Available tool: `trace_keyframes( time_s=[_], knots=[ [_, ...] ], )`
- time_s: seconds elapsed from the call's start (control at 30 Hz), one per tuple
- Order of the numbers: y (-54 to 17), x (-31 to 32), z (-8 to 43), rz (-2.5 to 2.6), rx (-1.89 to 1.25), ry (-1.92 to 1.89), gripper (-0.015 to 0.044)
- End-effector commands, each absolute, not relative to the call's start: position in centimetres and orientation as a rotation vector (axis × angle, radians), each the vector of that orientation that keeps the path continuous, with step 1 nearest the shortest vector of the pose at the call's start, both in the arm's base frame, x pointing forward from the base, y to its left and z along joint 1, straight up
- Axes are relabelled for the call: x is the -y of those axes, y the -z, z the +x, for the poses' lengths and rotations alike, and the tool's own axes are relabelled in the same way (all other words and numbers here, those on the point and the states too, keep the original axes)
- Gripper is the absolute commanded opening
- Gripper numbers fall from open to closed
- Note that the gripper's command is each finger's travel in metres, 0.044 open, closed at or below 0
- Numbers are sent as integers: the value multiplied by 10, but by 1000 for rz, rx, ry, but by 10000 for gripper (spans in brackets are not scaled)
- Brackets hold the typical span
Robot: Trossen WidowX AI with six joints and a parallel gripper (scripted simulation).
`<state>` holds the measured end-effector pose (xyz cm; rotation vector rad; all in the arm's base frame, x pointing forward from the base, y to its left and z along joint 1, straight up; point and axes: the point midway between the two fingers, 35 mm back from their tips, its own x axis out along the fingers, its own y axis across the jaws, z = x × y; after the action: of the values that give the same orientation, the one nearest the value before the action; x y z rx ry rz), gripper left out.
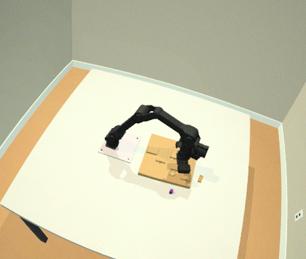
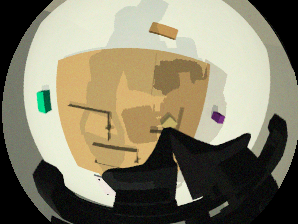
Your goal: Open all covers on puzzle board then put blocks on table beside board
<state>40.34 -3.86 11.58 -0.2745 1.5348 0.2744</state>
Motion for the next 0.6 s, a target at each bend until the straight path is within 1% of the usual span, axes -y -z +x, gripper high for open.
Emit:
trace_keyframes(
  time_s=[0.0, 0.57],
  knots=[
    [-123, 30, 385, -403, -1510, -396, 0],
    [-126, 6, 295, -947, -1339, -931, 0]
  ],
)
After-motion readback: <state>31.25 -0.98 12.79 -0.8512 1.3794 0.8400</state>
